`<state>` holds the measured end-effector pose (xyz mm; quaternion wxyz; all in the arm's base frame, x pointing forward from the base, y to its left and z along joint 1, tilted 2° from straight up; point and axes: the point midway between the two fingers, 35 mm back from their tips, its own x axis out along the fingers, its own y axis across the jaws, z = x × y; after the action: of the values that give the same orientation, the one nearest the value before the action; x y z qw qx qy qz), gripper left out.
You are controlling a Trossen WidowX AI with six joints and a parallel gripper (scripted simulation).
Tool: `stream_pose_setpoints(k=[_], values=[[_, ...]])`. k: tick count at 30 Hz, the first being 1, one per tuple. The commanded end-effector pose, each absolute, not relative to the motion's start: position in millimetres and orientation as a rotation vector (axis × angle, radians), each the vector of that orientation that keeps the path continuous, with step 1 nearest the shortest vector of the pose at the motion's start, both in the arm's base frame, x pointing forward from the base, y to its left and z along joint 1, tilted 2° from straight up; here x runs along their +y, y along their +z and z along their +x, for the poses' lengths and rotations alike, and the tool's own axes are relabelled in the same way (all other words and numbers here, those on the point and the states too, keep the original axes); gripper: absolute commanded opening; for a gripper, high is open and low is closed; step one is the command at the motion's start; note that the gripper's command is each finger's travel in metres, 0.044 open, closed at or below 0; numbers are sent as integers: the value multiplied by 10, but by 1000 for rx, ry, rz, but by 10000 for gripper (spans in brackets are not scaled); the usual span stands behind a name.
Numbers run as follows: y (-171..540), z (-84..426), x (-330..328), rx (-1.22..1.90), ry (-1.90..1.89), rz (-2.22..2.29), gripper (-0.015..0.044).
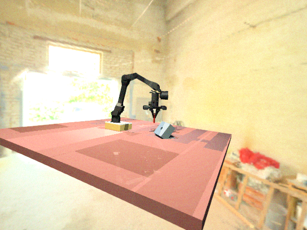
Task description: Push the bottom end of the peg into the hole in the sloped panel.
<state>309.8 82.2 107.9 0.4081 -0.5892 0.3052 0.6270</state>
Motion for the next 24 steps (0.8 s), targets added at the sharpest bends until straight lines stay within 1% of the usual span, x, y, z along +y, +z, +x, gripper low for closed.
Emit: stream_pose_setpoints(k=[1, 24], values=[[1050, 3102, 786, 764, 1580, -1460, 0], [1009, 3178, 571, 739, 1520, -1330, 0]])
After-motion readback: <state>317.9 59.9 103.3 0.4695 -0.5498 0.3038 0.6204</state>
